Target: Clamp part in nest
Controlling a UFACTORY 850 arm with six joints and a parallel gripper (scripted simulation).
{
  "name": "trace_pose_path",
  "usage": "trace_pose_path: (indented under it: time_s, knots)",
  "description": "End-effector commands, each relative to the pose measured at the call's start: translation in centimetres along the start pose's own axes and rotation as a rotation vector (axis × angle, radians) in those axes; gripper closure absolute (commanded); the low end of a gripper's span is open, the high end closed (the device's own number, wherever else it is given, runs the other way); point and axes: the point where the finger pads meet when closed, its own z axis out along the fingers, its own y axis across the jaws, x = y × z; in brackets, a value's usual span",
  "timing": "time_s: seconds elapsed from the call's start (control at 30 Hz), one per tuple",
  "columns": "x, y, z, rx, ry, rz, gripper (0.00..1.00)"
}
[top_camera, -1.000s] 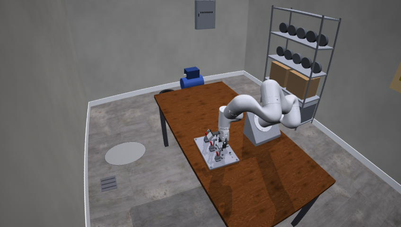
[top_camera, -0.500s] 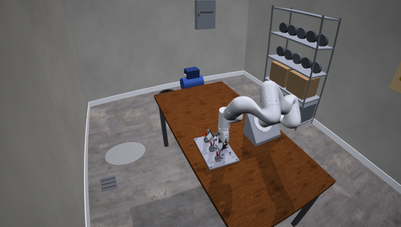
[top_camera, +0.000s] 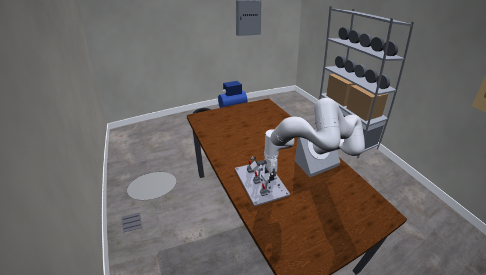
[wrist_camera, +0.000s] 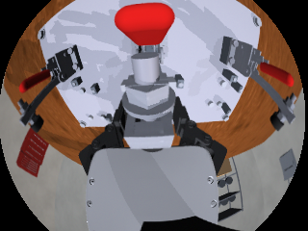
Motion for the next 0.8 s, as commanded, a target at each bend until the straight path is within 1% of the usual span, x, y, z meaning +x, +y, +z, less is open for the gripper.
trace_pose_path:
  time_s: [0.0, 0.77]
  knots:
    - [0.06, 0.01, -0.04, 0.0, 0.001, 0.0, 1.0]
    - [0.14, 0.09, 0.27, 0.0, 0.001, 0.0, 1.0]
